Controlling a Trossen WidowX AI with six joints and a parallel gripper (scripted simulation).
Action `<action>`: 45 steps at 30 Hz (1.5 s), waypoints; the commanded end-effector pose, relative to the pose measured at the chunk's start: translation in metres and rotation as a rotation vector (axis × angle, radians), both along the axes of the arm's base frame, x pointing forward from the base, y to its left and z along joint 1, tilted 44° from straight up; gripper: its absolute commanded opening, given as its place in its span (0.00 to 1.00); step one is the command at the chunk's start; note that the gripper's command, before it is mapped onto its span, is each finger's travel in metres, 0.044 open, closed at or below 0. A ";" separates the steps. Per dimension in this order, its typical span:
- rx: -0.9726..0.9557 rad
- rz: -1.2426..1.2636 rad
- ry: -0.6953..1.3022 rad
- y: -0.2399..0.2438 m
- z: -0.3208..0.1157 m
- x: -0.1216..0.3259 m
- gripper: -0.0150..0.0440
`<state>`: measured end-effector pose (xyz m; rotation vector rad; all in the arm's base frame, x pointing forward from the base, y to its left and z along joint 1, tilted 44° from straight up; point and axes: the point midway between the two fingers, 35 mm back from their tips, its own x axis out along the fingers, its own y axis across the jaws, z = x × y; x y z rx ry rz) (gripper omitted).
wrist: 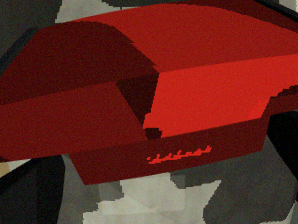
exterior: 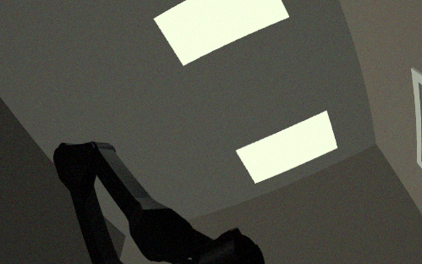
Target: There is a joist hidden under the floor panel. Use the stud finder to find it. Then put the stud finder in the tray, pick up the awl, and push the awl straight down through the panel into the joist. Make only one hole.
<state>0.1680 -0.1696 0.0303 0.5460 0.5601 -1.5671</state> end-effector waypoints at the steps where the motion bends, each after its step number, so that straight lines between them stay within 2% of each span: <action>1: 0.003 0.002 0.004 -0.005 -0.006 -0.002 1.00; 5: 0.001 0.003 0.004 -0.008 -0.009 -0.003 1.00; 20: 0.001 0.003 0.004 -0.008 -0.009 -0.003 0.83; 33: 0.006 0.002 0.003 0.001 -0.002 0.000 0.25; 45: 0.009 0.002 0.003 0.011 0.007 0.002 0.25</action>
